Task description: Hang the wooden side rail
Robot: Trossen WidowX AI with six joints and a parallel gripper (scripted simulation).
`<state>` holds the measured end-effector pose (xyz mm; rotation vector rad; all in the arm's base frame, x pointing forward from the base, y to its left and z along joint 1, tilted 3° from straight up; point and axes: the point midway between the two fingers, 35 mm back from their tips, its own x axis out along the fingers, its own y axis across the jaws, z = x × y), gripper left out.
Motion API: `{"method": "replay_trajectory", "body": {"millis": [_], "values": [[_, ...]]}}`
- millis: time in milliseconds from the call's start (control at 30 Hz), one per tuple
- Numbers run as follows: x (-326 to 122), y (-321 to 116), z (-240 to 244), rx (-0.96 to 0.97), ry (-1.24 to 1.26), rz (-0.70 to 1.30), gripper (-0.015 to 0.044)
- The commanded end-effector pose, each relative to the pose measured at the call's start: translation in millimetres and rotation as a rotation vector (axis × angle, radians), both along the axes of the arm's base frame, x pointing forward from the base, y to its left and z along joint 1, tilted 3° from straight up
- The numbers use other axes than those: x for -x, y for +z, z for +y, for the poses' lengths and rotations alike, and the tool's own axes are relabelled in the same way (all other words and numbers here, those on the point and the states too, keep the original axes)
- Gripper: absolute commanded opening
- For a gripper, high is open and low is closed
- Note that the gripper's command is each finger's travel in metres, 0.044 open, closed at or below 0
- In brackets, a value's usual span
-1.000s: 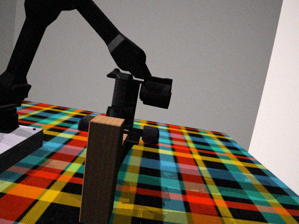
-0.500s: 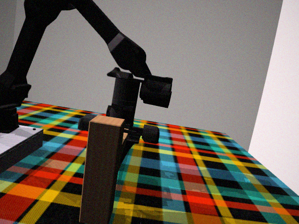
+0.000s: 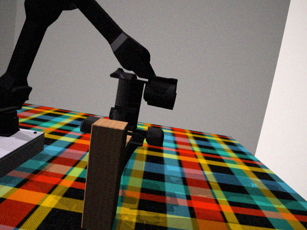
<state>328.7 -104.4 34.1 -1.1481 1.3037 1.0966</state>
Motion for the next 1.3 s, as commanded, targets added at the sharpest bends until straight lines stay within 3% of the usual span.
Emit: {"method": "replay_trajectory", "body": {"millis": [0,1267], "values": [[-2.8,6.6,-0.1,0.002,0.007,-0.016,0.0000],[-2.9,11.4,-0.5,0.002,0.007,-0.016,0.0000]]}}
